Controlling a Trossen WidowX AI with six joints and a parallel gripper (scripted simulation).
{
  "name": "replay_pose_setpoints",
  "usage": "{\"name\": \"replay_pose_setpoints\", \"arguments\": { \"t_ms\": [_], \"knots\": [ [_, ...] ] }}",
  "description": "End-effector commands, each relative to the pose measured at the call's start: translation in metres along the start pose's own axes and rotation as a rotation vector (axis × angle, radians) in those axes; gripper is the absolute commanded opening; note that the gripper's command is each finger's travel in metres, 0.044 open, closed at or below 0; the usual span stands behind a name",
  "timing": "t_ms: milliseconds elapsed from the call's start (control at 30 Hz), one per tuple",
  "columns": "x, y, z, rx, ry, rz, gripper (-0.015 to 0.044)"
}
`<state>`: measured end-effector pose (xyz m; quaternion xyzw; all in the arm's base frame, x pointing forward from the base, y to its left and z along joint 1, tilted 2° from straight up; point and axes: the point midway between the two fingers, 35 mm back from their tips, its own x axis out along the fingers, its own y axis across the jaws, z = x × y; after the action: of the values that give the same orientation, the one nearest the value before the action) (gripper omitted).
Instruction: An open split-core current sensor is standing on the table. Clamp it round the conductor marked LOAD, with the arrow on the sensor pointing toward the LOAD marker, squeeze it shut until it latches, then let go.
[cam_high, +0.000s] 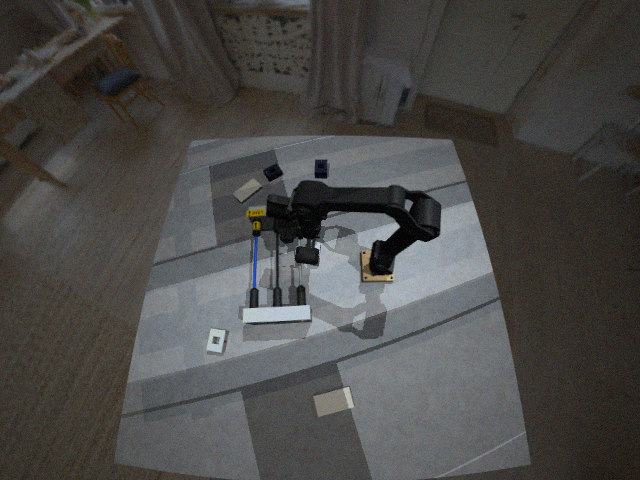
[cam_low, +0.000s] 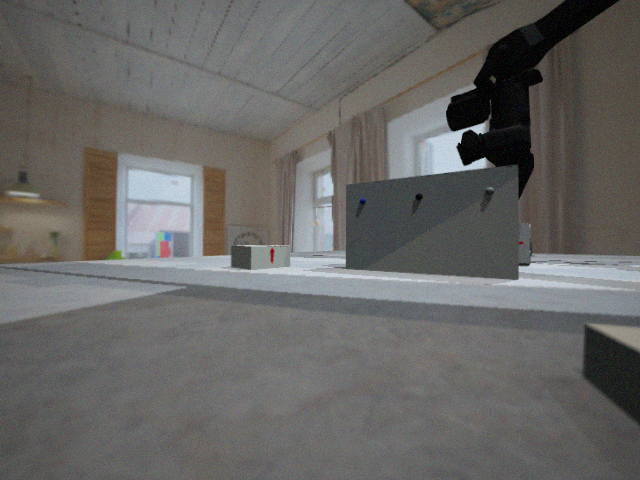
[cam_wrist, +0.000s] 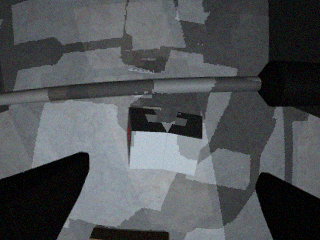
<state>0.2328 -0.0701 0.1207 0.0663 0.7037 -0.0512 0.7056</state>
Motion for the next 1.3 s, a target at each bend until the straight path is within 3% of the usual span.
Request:
{"name": "replay_pose_setpoints", "arguments": {
  "t_ms": [0, 967, 1167, 1267],
  "knots": [
    [0.007, 0.001, 0.0, -0.006, 0.004, 0.003, 0.044],
    [0.052, 0.001, -0.002, -0.006, 0.004, 0.003, 0.044],
    [0.048, 0.0, -0.001, -0.005, 0.0, 0.0, 0.0282],
    [0.048, 0.0, -0.001, -0.005, 0.0, 0.0, 0.0262]
  ]
}}
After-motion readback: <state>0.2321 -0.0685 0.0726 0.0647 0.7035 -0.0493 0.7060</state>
